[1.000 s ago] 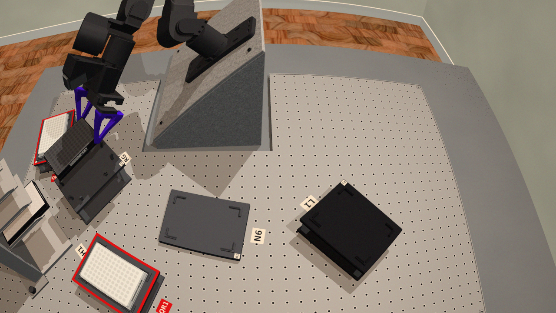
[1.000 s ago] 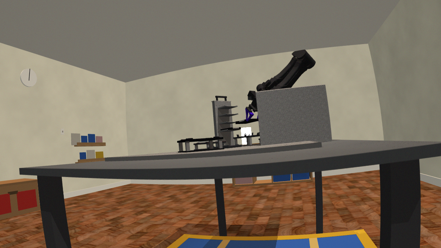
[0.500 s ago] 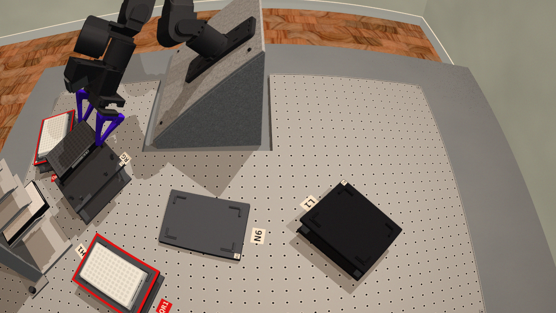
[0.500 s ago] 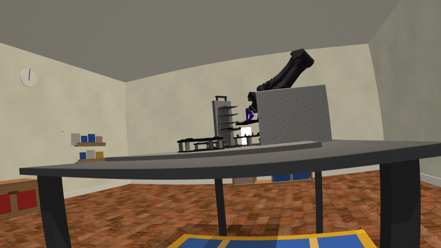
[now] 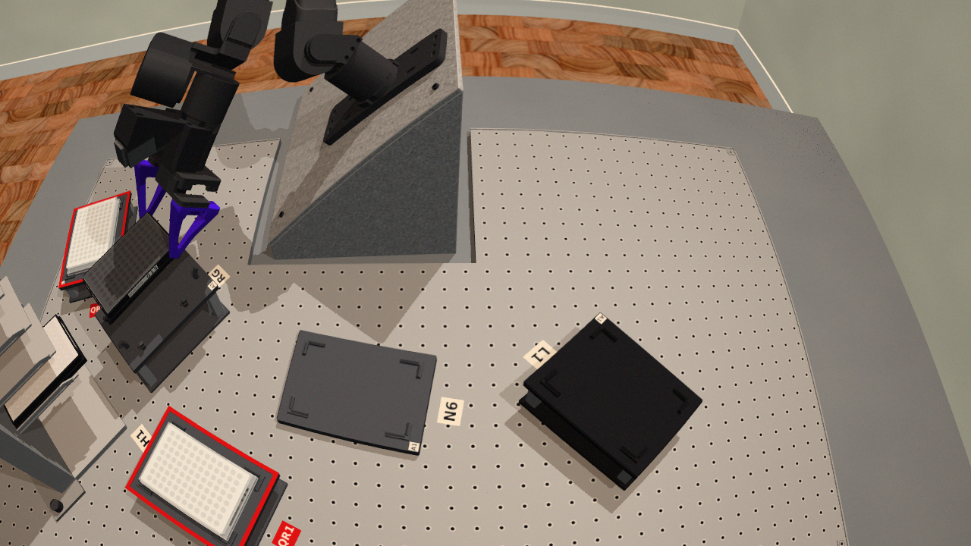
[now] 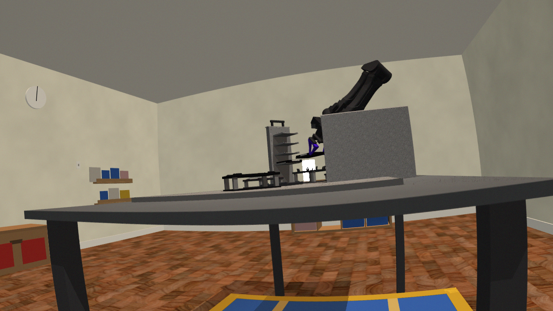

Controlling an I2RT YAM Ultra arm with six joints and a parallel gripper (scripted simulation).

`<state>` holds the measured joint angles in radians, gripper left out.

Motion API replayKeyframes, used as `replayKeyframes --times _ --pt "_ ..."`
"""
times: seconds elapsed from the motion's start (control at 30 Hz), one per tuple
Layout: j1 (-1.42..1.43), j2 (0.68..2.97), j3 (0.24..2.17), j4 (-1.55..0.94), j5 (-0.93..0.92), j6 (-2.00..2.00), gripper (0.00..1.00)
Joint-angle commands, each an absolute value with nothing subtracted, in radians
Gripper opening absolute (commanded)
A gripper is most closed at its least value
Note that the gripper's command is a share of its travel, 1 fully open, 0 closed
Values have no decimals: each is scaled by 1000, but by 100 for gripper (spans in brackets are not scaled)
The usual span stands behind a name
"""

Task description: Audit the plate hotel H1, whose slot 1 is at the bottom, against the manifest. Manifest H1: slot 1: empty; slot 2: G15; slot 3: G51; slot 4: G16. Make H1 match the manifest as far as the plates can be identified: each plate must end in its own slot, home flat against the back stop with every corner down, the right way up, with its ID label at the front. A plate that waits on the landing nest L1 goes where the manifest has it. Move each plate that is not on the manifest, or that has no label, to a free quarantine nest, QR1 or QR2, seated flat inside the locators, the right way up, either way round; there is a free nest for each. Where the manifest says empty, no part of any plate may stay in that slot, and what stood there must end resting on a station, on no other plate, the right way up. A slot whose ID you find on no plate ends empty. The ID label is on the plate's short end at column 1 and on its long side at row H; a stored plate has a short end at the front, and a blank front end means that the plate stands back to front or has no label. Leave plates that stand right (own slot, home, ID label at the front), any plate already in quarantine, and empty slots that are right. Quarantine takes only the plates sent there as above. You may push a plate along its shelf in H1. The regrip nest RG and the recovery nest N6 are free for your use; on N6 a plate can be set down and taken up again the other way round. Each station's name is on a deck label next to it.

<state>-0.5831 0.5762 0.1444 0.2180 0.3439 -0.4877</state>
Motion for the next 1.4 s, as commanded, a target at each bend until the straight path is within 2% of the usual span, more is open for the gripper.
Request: replayKeyframes --times 0.0,1.37 --pt "-584 577 147 236 325 -490 86" --pt "-663 691 105 397 247 -506 86"
